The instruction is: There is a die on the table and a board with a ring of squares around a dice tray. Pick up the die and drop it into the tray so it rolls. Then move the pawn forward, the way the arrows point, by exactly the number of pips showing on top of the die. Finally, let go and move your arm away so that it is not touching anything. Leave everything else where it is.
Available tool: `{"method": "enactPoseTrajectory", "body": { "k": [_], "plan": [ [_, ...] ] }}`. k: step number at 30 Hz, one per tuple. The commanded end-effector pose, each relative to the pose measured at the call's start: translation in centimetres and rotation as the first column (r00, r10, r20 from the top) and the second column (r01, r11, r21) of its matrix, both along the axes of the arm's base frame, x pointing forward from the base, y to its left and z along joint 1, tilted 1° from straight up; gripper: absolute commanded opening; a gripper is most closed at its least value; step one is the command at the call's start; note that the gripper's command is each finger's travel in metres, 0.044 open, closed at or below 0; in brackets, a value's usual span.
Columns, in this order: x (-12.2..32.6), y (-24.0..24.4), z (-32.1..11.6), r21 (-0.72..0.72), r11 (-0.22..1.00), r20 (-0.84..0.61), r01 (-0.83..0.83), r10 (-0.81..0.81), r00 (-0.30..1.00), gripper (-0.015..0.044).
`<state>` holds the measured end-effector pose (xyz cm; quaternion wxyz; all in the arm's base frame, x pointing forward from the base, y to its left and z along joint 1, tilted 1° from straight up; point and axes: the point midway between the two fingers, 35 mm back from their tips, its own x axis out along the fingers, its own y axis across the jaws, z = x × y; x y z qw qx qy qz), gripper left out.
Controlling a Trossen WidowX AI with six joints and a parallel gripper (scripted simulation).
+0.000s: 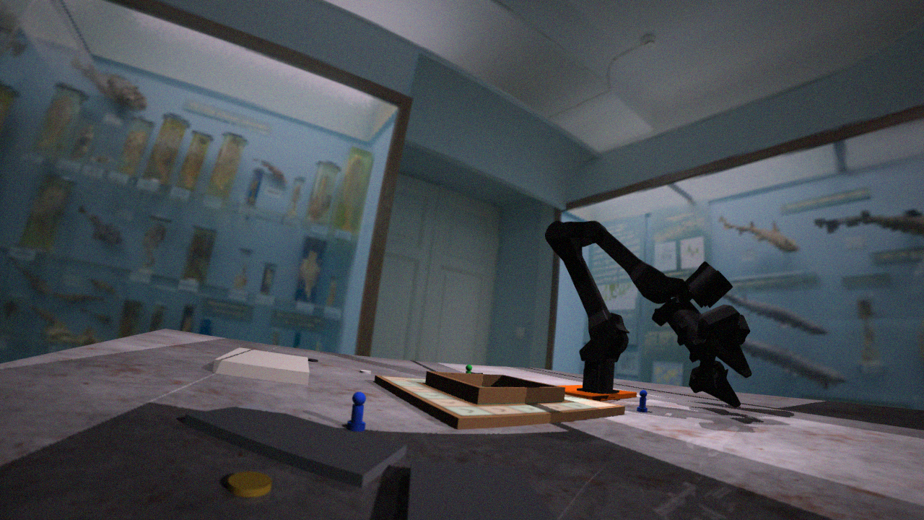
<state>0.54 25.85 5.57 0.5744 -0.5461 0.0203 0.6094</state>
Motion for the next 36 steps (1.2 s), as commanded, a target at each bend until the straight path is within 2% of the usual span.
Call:
{"method": "enactPoseTrajectory", "body": {
  "k": [1, 5, 14, 23, 30, 36],
  "plan": [
    [0.2, 0.0, 0.0, -0.003, 1.0, 0.0, 0.007, -0.007, 1.0, 0.0374],
    [4.0, -0.1, 0.1, -0.054, 0.989, 0.004, 0.138, -0.138, 0.99, 0.0275],
    [14.0, -3.5, 0.5, -0.193, 0.864, 0.003, 0.464, -0.472, 0.881, 0.0275],
    [21.7, -11.0, 1.1, -0.326, 0.64, -0.002, 0.696, -0.736, 0.677, 0.0275],
    [25.2, -19.0, 1.8, -0.416, 0.428, -0.01, 0.802, -0.885, 0.466, 0.0275],
    [25.9, -26.4, 2.2, -0.489, 0.204, -0.019, 0.848, -0.974, 0.224, 0.0275]
  ]
}}
